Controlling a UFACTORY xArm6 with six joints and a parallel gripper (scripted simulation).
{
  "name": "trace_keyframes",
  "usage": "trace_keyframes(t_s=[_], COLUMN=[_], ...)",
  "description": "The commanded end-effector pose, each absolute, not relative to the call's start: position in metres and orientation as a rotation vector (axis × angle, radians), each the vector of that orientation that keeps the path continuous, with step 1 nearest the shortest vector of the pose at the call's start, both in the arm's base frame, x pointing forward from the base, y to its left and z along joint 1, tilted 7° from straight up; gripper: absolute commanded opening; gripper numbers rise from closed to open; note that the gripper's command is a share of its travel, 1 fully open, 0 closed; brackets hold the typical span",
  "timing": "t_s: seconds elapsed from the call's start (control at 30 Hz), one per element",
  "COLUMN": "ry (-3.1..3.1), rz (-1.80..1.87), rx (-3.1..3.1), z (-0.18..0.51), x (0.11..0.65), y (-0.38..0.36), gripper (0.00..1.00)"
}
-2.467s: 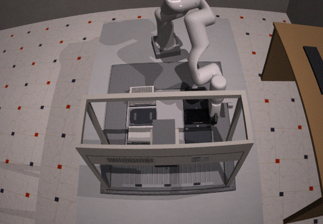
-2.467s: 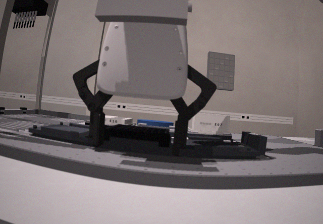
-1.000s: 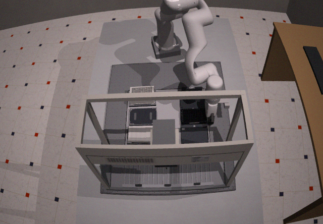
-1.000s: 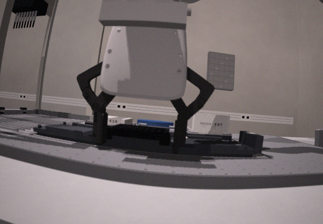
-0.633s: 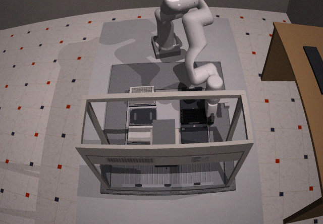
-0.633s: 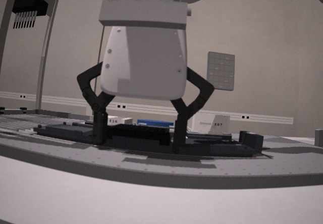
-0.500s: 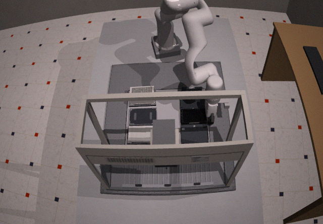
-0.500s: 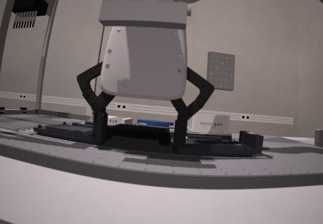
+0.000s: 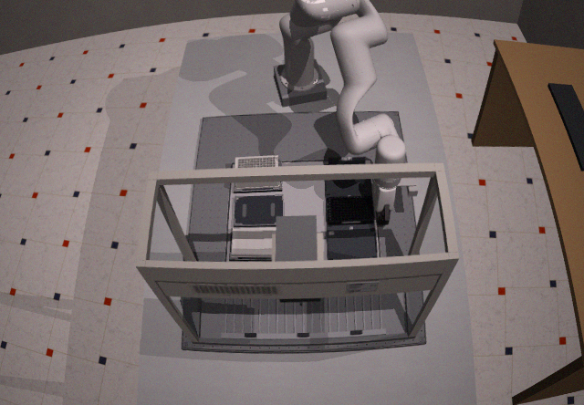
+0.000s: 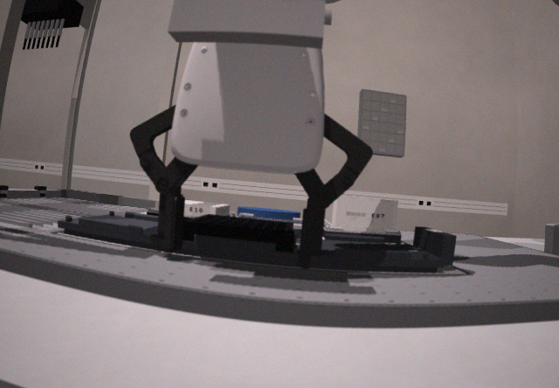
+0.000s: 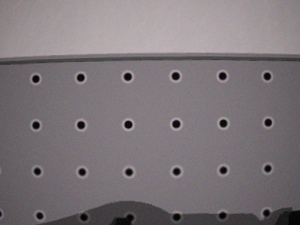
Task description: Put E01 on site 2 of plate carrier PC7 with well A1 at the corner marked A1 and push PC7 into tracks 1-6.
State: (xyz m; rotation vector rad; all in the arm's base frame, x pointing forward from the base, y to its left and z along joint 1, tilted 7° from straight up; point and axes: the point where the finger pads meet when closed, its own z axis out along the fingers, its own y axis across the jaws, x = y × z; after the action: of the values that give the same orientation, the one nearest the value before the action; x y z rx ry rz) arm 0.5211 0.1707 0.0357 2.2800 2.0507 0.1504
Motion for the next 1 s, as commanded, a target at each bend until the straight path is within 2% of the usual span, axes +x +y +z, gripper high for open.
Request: trace_keyframes(t_s=[0.0, 0.97], ry=[2.049, 2.049], rz=[0.157, 0.157], rx=[2.278, 2.278], z=[0.038, 0.038], x=[0.523, 0.525], y=[0.175, 0.191], gripper=[1.0, 1.0])
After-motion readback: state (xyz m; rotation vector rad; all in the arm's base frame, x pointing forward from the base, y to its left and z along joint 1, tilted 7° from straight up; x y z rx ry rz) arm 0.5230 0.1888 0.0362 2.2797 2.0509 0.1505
